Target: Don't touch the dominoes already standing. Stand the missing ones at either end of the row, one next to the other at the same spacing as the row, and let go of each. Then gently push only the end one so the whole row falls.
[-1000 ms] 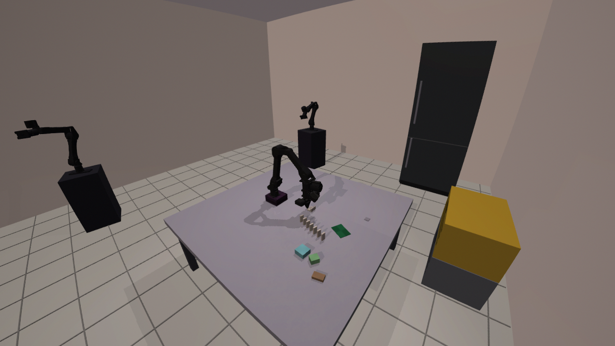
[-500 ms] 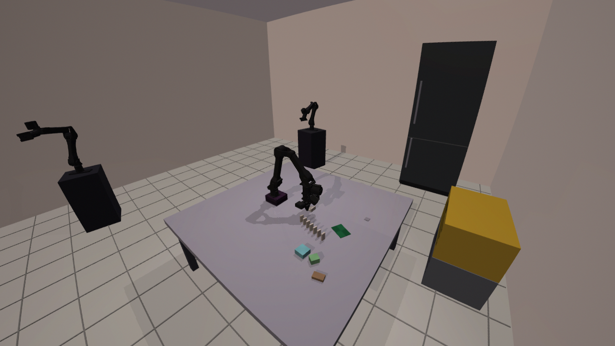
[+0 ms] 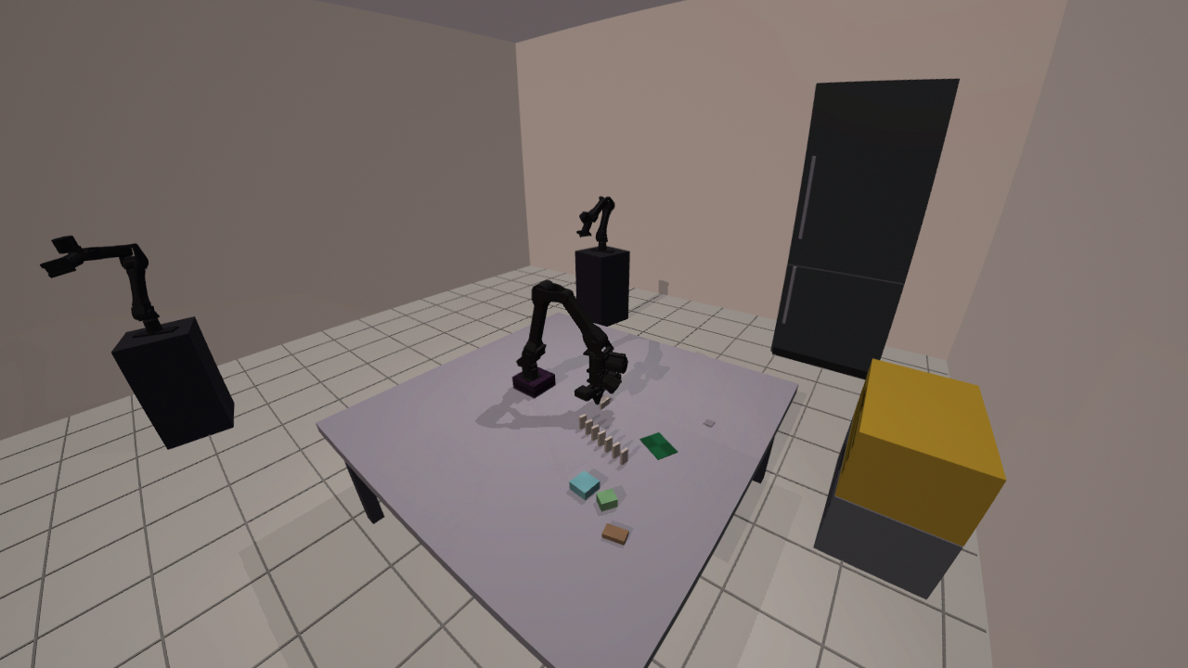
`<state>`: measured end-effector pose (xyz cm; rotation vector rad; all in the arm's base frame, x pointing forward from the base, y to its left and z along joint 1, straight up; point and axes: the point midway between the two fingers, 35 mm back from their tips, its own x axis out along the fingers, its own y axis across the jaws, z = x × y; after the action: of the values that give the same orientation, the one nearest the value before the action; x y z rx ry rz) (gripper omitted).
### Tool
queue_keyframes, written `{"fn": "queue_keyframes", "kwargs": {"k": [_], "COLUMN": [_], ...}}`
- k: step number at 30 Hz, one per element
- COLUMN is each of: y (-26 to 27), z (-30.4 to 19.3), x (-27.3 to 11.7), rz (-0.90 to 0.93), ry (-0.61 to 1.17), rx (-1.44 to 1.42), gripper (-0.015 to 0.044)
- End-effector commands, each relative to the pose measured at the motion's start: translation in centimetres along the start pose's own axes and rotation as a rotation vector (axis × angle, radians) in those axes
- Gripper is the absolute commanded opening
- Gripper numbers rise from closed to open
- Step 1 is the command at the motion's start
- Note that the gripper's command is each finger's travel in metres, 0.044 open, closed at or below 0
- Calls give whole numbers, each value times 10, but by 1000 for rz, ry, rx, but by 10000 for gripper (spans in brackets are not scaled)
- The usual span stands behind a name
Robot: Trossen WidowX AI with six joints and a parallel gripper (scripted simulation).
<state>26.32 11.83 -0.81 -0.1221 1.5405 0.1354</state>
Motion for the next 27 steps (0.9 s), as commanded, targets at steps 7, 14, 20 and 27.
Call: {"fn": "queue_keyframes", "kwargs": {"k": [7, 14, 20, 27], "y": [27, 31, 39, 49], "z": [0, 1, 4, 7], "x": [-79, -79, -80, -80], "rz": [8, 8, 8, 6], "ry": [-2, -3, -6, -9], "rx": [3, -238, -832, -1505], "gripper": [0, 105, 263, 440]}}
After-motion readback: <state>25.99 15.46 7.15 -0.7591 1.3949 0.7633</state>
